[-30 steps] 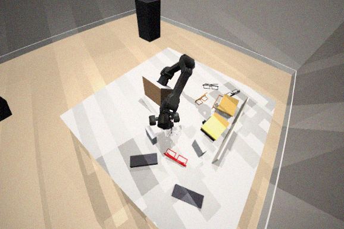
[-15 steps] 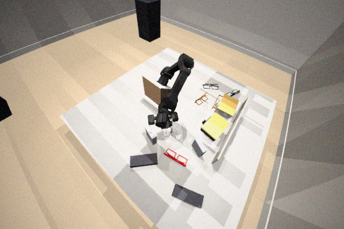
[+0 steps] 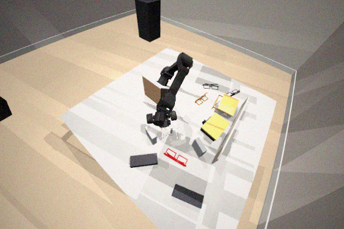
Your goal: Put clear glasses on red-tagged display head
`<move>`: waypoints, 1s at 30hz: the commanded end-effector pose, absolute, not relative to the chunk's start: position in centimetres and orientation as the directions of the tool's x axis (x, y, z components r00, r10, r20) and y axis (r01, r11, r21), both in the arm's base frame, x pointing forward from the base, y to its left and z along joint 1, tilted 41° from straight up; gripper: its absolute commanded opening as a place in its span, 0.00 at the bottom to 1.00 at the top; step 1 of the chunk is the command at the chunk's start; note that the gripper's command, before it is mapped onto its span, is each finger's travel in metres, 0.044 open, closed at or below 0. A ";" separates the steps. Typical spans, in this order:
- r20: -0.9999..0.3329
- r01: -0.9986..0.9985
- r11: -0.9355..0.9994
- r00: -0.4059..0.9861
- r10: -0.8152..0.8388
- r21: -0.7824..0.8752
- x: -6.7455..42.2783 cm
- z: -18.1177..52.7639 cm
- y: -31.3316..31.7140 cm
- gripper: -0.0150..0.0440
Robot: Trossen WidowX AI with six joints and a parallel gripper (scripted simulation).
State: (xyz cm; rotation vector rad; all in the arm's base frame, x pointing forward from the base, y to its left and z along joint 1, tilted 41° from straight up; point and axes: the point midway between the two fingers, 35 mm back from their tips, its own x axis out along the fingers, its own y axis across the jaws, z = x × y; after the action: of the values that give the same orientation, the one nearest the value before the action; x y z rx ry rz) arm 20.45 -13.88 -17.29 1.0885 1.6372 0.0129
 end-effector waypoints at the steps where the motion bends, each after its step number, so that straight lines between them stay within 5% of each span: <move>1: -0.767 0.631 0.581 0.034 0.641 0.514 19.9 -17.2 -13.9 0.25; 30: -0.767 0.632 0.581 0.033 0.641 0.513 18.1 -17.0 -13.5 0.25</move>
State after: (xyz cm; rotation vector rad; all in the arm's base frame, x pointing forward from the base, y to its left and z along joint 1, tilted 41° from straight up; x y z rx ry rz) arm 18.45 -13.50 -17.10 1.0905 1.6387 0.0106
